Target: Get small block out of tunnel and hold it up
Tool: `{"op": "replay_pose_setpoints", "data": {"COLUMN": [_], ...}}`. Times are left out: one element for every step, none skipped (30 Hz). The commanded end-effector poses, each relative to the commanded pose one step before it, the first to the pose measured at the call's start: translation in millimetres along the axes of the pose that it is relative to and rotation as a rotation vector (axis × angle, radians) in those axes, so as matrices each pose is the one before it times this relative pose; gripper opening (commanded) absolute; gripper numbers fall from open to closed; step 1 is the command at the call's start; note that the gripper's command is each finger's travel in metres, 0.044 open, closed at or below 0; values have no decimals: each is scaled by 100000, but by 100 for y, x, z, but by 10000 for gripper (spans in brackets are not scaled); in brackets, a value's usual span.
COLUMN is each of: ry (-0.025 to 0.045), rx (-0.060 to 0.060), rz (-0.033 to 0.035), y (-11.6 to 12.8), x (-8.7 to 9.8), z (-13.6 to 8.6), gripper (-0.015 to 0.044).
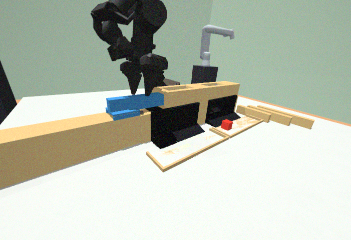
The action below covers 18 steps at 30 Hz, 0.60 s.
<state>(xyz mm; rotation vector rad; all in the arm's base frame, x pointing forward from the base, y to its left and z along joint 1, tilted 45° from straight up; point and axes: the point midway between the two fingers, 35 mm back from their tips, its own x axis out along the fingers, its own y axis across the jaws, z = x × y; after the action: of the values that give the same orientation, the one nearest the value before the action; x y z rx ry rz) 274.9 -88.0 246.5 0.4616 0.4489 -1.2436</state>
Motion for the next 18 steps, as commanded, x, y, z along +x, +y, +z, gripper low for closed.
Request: {"op": "replay_pose_setpoints", "data": {"ry": [604,4,1,-2,-5,-8,-12,-15,-18,-21,-25,-28,-31,-35,-38,-41,-36,-341], "rx": [-516,6,5,5,4,3,3,2,1,1,0,-1,-1,-2,-3,-4,-4,415], "rz": [-421,1,1,2,3,4,5,6,7,7,8,9,9,10,10,11,9,167], "y": [-208,-25,-26,-27,-28,-29,-30,-31,-32,-33,-34,-35,-36,-37,-38,-39,-32,220], "x": [703,156,155,155,155,155,154,154,154,154,153,153,153,153,152,152,121,-547], "z": [-238,-30,-29,-29,-28,-28,-27,-27,-26,-26,-25,-25,-25,-24,-24,-23,-18,176], "gripper": [440,440,440,440,440,440,440,440,440,440,440,440,440,440,440,440,440,414]}}
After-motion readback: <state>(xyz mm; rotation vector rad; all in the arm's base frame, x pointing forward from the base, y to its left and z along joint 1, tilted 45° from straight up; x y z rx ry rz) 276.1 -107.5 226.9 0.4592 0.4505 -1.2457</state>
